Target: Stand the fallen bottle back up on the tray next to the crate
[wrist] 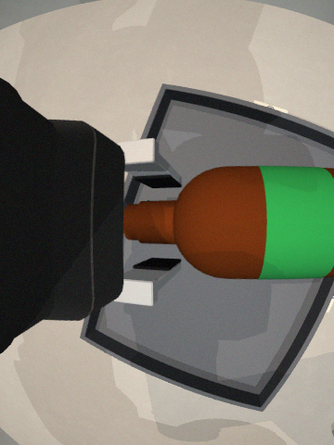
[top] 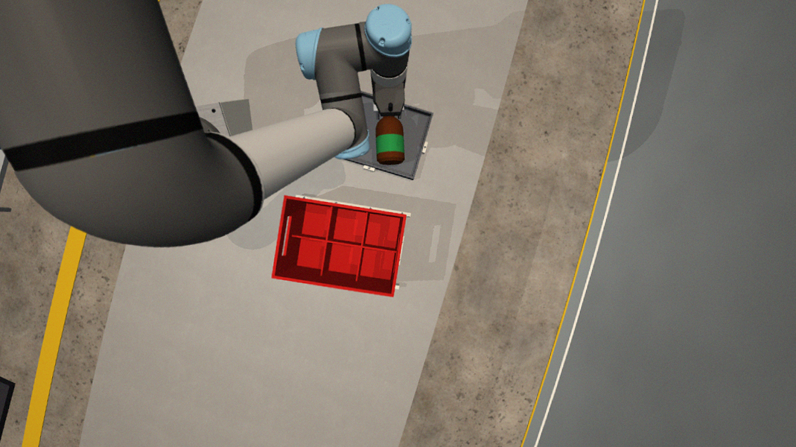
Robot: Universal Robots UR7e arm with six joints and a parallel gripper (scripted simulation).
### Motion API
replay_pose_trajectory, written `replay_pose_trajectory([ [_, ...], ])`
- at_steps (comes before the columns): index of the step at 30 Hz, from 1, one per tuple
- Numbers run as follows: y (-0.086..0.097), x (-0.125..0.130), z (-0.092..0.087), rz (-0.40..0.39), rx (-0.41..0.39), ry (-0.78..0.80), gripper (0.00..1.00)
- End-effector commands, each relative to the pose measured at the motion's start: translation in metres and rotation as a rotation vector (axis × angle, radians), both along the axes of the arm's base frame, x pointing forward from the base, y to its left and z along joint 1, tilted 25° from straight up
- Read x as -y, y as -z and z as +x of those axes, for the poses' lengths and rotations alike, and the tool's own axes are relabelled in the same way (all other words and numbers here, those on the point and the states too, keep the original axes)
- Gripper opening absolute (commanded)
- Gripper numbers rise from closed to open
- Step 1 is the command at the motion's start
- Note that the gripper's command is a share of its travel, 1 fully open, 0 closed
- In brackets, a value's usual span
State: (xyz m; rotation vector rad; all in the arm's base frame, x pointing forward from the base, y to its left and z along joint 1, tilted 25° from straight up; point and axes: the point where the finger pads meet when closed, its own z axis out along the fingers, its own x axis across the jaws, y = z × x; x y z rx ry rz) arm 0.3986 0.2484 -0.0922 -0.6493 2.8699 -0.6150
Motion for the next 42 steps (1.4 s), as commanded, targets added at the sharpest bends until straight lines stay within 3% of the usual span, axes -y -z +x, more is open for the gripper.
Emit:
replay_pose_trajectory([
  [1, 0.0024, 0.0007, 0.0010, 0.001, 0.001, 0.000, 1.00],
  [42, 0.0072, 0.0026, 0.0022, 0.001, 0.001, 0.000, 1.00],
])
